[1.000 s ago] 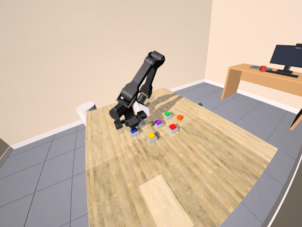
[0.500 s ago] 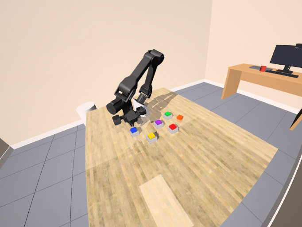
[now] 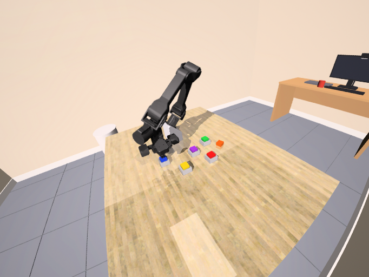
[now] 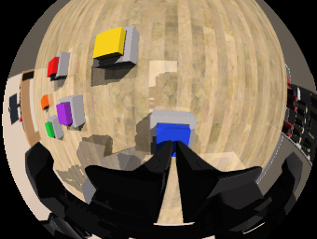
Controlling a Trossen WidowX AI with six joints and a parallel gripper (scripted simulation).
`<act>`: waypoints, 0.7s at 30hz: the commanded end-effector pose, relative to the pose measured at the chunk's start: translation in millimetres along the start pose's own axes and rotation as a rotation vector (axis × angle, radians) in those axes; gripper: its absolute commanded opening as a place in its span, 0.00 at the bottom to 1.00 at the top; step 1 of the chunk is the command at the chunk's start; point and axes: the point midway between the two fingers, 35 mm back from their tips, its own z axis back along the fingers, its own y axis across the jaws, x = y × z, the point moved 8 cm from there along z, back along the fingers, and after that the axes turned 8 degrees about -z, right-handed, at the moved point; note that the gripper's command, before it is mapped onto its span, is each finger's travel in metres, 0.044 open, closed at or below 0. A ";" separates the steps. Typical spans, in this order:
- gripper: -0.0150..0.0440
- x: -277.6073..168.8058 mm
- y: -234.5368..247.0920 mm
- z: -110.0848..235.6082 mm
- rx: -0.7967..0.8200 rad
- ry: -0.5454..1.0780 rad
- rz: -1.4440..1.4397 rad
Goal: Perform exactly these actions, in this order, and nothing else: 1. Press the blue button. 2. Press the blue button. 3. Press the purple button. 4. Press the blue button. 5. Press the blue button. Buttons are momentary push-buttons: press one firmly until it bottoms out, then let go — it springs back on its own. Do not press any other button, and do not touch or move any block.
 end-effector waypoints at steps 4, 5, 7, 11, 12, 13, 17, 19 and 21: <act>0.29 -1.1 0.7 -8.6 0.005 0.000 -0.005; 0.29 -1.1 0.7 -8.6 0.005 0.000 -0.005; 0.29 -1.1 0.7 -8.6 0.005 0.000 -0.005; 0.29 -1.1 0.7 -8.6 0.005 0.000 -0.005; 0.29 -1.1 0.7 -8.6 0.005 0.000 -0.005; 0.29 -1.1 0.7 -8.6 0.005 0.000 -0.005; 0.29 -1.1 0.7 -8.6 0.005 0.000 -0.005; 0.29 -1.1 0.7 -8.6 0.005 0.000 -0.005; 0.29 -1.1 0.7 -8.6 0.005 0.000 -0.005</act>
